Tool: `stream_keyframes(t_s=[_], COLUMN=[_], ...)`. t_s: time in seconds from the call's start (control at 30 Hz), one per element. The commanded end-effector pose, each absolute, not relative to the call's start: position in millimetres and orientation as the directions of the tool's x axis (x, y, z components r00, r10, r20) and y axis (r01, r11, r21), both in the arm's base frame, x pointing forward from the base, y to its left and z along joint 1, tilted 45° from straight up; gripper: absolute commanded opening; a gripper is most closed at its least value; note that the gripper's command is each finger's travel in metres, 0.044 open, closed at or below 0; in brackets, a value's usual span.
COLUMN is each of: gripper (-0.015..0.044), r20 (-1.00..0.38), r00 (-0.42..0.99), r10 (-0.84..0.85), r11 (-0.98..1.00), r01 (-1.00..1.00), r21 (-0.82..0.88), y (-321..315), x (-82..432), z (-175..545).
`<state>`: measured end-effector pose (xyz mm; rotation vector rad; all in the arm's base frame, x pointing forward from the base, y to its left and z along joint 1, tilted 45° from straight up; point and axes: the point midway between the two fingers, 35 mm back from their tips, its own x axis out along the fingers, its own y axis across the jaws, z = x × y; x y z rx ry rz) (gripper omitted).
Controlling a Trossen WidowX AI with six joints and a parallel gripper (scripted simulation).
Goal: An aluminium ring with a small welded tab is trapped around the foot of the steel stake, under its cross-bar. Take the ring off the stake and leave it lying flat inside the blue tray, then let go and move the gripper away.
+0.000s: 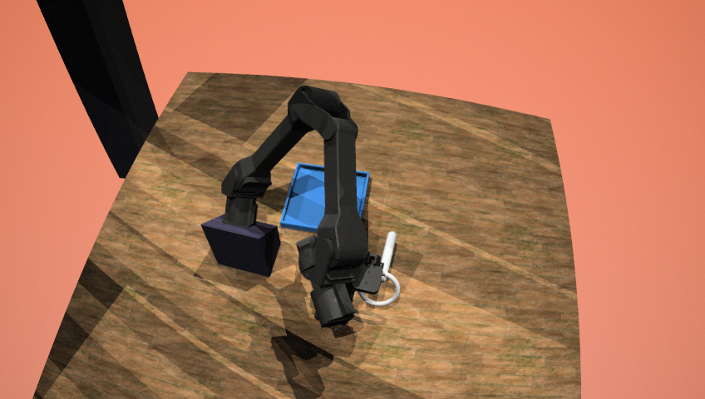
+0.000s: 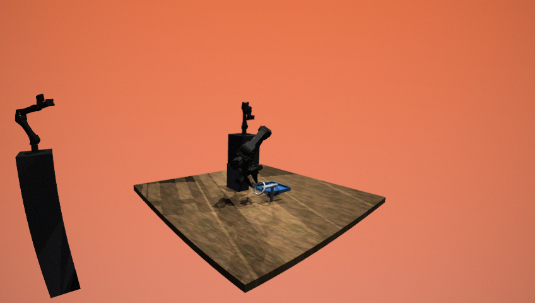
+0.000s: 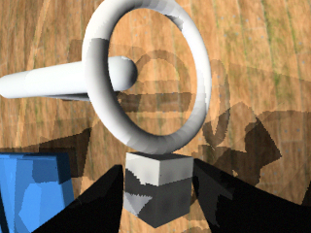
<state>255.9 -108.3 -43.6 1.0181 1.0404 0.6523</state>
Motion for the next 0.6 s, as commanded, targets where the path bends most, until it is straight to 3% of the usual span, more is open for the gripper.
stream_keyframes(t_s=[0.0,0.57], gripper=[0.0,0.0], r20=[-0.386,-0.387], r00=[0.393,0.393], r10=[0.835,0.834], r11=[0.413,0.414], r01=[0.015,0.016], r21=[0.91,0.91], y=[-111.0,-120.4], x=[256.5,255.5], z=[-45.6,-47.3])
